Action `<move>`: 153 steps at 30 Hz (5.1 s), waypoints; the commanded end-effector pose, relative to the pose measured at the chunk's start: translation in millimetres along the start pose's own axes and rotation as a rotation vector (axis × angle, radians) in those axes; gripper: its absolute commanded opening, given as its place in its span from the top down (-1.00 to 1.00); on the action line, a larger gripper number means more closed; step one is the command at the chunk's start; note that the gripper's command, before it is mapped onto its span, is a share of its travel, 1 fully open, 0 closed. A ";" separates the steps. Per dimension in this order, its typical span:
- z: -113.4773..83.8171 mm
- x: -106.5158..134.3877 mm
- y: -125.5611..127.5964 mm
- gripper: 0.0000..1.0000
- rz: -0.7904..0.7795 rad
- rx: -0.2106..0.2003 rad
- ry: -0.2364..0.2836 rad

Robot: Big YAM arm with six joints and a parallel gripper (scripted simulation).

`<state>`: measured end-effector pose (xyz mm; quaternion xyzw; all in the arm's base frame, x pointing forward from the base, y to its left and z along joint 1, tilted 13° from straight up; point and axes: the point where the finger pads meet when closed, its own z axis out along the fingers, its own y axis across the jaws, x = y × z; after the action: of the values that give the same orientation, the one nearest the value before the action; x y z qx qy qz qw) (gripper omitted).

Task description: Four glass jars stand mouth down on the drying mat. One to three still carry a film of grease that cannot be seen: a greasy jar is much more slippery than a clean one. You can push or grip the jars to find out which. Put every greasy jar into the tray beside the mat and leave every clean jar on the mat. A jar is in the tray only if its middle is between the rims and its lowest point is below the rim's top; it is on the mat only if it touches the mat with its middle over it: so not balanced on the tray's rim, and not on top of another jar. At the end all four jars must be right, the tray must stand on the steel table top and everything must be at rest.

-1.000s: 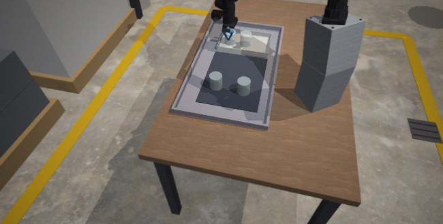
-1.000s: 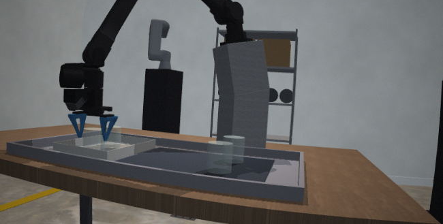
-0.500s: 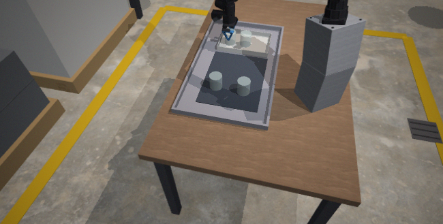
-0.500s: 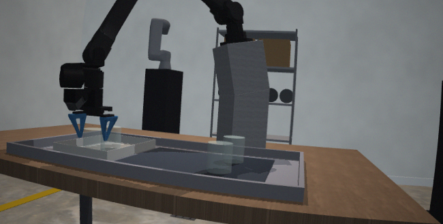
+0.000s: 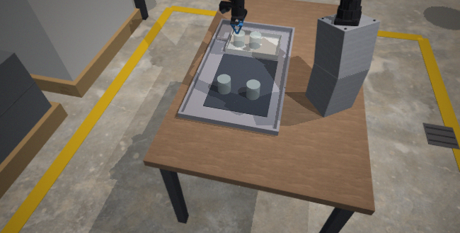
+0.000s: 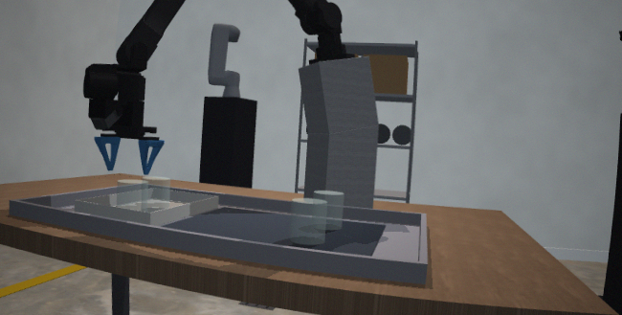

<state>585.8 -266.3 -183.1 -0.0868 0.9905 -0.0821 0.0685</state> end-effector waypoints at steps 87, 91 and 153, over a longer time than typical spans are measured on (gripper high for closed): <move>-44.3 2.9 181.4 -1.00 -0.006 0.006 -0.015; -44.0 4.2 214.5 -1.00 -0.006 0.006 -0.015; 10.6 11.3 396.9 -1.00 -0.006 0.006 -0.015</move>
<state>513.5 121.4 -252.3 -0.0963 0.9888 -0.0829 0.0778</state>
